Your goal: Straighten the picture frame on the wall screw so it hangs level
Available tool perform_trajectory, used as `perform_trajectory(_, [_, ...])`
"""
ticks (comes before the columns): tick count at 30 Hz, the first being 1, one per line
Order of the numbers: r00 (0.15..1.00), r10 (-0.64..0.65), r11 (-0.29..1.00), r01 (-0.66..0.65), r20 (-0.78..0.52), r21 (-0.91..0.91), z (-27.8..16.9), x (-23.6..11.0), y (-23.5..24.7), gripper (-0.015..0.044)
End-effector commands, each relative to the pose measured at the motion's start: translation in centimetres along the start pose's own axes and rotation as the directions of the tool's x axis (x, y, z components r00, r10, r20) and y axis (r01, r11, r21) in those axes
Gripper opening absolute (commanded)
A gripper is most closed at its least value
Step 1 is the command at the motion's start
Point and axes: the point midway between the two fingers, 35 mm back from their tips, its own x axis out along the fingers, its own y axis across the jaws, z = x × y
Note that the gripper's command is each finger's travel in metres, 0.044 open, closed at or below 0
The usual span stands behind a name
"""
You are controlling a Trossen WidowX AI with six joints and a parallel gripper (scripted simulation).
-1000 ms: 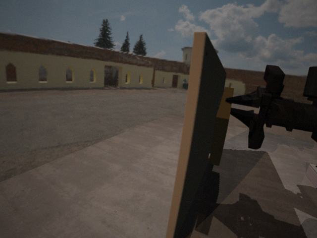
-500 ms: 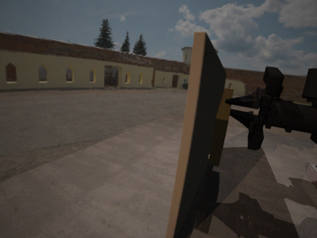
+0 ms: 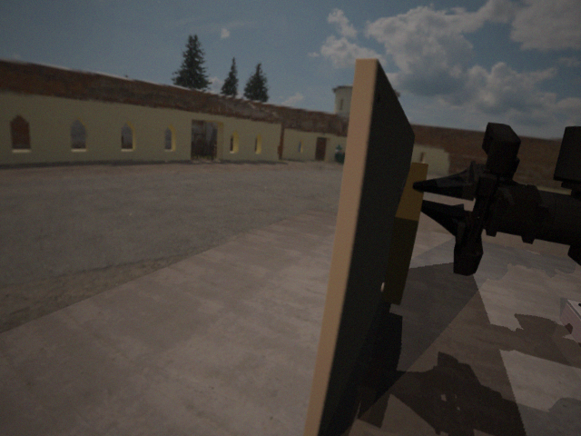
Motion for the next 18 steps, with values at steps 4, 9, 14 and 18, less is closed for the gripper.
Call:
perform_trajectory(4, [1.0, 0.0, 1.0, 0.0, 0.0, 0.005, 0.0, 0.0, -0.05, 0.0])
perform_trajectory(9, [1.0, 0.0, 1.0, 0.0, 0.0, 0.005, 0.0, 0.0, -0.05, 0.0])
perform_trajectory(14, [1.0, 0.0, 0.997, 0.0, 0.0, 0.073, 0.01, 0.01, -0.03, 0.0])
perform_trajectory(18, [1.0, 0.0, 0.996, 0.0, 0.0, 0.089, 0.02, 0.01, 0.0, 0.0])
